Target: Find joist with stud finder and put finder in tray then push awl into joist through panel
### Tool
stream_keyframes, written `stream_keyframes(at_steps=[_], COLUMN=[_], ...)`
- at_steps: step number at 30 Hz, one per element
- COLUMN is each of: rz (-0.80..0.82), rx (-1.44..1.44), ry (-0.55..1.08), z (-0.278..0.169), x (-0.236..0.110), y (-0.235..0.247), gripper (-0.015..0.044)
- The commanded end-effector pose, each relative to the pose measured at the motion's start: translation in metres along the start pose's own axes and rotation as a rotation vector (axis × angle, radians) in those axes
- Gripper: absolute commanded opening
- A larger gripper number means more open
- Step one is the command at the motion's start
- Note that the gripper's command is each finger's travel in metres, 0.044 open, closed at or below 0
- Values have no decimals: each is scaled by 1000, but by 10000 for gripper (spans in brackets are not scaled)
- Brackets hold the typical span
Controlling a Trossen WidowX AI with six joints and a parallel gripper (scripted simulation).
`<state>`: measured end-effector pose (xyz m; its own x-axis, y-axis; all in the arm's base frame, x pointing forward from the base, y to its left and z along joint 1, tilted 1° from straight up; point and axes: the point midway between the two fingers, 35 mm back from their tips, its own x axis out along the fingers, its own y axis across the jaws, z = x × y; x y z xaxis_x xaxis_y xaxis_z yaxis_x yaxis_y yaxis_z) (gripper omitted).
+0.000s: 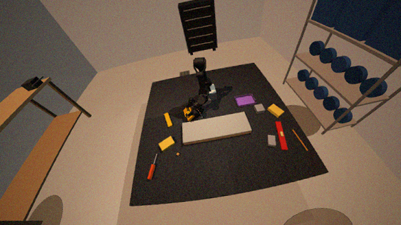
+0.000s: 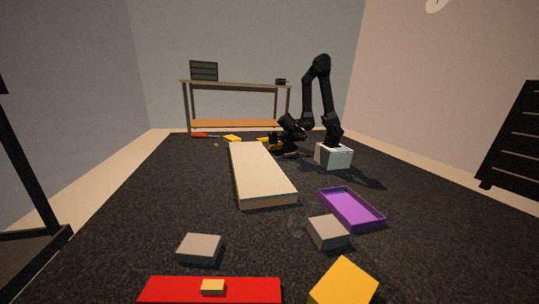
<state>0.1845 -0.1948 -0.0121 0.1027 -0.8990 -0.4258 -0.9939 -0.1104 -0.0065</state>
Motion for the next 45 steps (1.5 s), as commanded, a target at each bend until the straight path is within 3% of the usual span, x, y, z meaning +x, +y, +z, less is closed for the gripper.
stream_keyframes(at_steps=[1, 8, 45], rz=[-1, -1, 0], rx=[9, 9, 0], ry=[3, 3, 1], z=[0, 0, 8], x=[0, 0, -2], y=[0, 0, 0], gripper=[210, 378, 378])
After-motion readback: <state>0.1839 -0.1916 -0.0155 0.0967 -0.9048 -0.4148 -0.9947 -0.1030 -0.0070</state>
